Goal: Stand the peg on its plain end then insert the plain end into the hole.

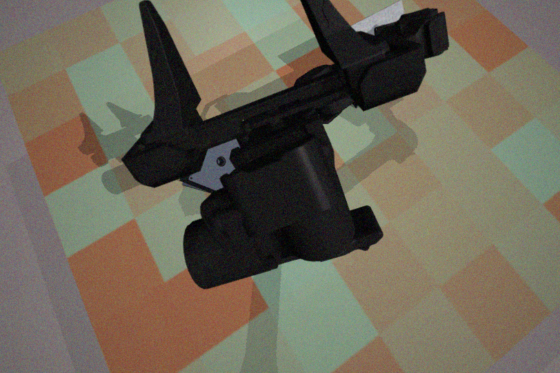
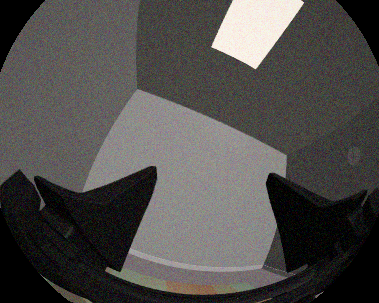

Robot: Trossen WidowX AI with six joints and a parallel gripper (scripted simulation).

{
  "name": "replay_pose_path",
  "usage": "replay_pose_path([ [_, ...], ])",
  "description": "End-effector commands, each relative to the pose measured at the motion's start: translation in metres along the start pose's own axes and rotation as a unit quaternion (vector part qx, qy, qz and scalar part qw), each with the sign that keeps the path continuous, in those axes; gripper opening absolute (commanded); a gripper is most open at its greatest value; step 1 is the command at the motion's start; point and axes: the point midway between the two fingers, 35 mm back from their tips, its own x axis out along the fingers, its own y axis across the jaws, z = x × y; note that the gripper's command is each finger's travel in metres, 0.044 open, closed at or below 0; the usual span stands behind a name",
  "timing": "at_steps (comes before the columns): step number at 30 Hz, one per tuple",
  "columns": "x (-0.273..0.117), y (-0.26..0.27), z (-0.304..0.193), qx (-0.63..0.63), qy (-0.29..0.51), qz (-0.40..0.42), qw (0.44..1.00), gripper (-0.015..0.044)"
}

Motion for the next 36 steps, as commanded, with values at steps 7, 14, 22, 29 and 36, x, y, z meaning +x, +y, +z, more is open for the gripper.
replay_pose_path([
  [7,-0.009,-0.010,0.023,0.030,-0.044,0.011,0.999,0.0440],
  [14,-0.033,-0.024,0.044,0.068,-0.085,0.037,0.993,0.0440],
  [22,-0.060,-0.043,0.065,0.094,-0.123,0.066,0.986,0.0440],
  [29,-0.079,-0.057,0.079,0.085,-0.154,0.083,0.981,0.0440],
  [36,-0.094,-0.098,0.100,0.144,-0.178,0.104,0.968,0.0440],
])
